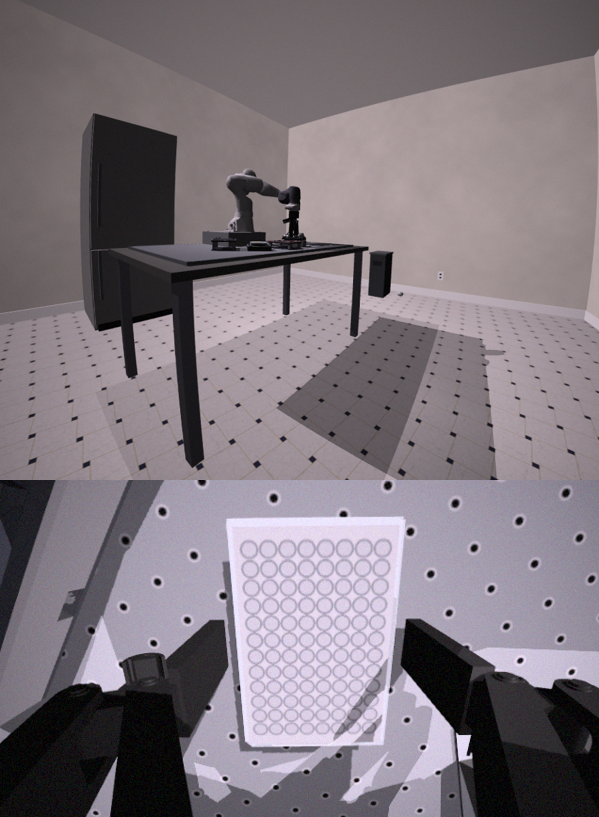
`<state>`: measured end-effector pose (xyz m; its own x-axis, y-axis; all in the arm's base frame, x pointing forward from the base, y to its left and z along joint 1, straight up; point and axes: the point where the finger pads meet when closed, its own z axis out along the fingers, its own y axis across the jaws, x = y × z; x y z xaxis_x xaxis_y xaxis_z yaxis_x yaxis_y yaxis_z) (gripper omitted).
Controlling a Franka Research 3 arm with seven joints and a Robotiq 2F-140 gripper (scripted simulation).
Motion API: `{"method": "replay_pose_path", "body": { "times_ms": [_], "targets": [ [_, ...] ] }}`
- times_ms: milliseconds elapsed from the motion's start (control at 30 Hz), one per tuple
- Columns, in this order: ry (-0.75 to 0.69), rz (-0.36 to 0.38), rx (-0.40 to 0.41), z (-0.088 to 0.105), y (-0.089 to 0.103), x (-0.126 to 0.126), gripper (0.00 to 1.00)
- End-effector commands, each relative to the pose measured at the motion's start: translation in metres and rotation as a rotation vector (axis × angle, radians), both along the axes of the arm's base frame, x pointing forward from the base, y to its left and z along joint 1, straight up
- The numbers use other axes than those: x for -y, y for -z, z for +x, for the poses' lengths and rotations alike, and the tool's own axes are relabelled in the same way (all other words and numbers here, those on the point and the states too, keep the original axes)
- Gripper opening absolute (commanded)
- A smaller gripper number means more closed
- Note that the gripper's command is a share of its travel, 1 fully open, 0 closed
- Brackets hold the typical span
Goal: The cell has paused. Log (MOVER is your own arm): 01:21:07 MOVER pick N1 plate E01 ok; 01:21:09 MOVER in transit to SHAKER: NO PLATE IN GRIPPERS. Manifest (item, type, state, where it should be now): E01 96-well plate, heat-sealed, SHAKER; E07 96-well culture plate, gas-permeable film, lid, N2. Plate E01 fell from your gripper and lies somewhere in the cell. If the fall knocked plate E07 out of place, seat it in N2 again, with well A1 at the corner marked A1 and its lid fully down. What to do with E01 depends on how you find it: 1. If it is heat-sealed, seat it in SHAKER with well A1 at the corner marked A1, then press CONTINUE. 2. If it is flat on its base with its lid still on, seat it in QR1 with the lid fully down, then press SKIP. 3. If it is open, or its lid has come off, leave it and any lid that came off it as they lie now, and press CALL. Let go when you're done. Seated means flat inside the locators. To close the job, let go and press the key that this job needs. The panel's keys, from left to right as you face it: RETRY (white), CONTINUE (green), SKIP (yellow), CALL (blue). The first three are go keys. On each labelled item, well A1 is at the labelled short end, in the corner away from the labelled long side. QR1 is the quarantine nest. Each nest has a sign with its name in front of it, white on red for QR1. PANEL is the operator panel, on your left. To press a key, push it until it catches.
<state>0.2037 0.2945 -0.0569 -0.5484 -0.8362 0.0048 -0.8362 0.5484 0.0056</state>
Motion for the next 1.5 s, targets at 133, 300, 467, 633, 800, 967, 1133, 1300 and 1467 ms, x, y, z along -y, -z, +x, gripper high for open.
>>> {"method": "replay_pose_path", "body": {
  "times_ms": [133,300,467,633,800,967,1133,1300,1467],
  "targets": [
    [-0.006,0.002,0.002,0.0008,0.0004,-0.0008,0.7],
    [-0.006,0.002,0.002,0.0008,0.0004,-0.0008,0.7],
    [-0.006,0.002,0.002,0.0008,0.0004,-0.0008,0.1],
    [-0.006,0.002,0.002,0.0008,0.0004,-0.0008,0.1],
    [-0.006,0.002,0.002,0.0008,0.0004,-0.0008,0.1],
    [-0.006,0.002,0.002,0.0008,0.0004,-0.0008,0.1],
    [-0.006,0.002,0.002,0.0008,0.0004,-0.0008,0.1],
    [-0.006,0.002,0.002,0.0008,0.0004,-0.0008,0.1],
    [-0.006,0.002,0.002,0.0008,0.0004,-0.0008,0.1]
  ]
}}
